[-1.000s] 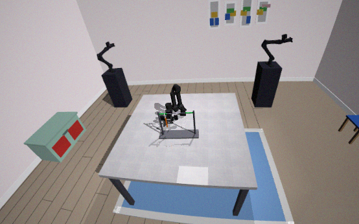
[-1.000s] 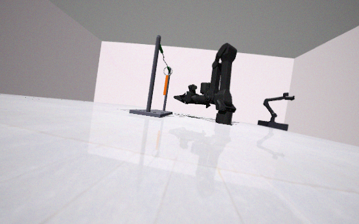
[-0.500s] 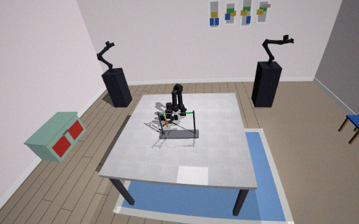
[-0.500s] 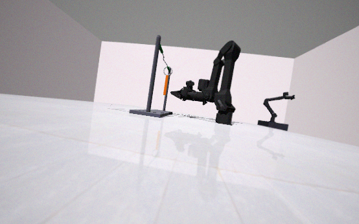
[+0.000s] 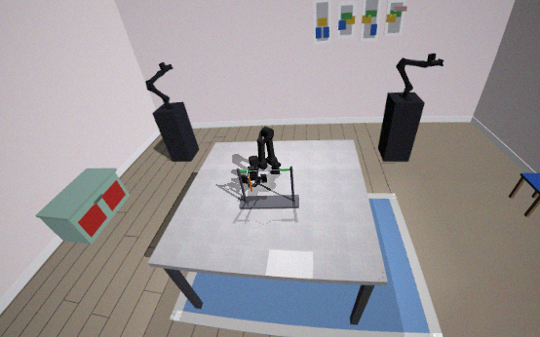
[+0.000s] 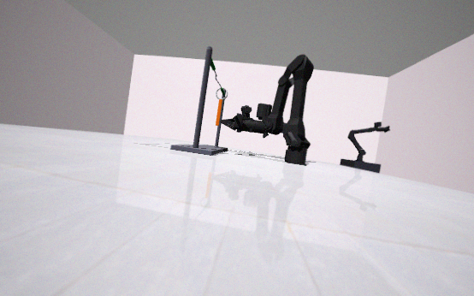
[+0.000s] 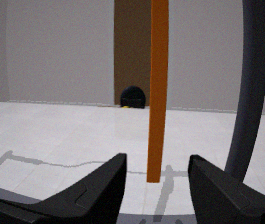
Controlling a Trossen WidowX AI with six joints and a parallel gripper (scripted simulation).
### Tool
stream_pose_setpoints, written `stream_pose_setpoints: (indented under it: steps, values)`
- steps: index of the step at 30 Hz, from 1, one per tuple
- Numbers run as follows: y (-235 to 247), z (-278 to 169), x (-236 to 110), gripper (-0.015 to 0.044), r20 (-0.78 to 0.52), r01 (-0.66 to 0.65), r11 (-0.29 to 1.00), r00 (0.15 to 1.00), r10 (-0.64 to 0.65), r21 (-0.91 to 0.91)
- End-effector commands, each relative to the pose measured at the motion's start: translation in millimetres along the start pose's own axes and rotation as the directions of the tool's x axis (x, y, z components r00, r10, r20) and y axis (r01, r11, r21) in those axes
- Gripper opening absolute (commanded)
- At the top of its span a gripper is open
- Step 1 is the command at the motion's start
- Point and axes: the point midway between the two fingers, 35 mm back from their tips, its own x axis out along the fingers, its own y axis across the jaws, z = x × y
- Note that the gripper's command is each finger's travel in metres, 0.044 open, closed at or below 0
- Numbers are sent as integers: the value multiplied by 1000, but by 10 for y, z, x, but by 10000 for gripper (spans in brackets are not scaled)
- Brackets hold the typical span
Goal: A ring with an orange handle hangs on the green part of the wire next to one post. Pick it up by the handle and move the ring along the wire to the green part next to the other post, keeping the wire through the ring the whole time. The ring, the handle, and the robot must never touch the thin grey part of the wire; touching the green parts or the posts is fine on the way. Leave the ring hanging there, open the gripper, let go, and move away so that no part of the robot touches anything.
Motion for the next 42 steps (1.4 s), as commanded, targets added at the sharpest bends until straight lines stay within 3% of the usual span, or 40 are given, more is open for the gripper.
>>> stream_pose_setpoints:
  steps: [1, 26, 42]
  values:
    - [-22, 13, 90, 160, 3, 2, 1000, 1000, -2, 3]
    - [7, 15, 486, 160, 7, 2, 1000, 1000, -2, 3]
    - [10, 14, 500, 160, 7, 2, 1000, 1000, -2, 3]
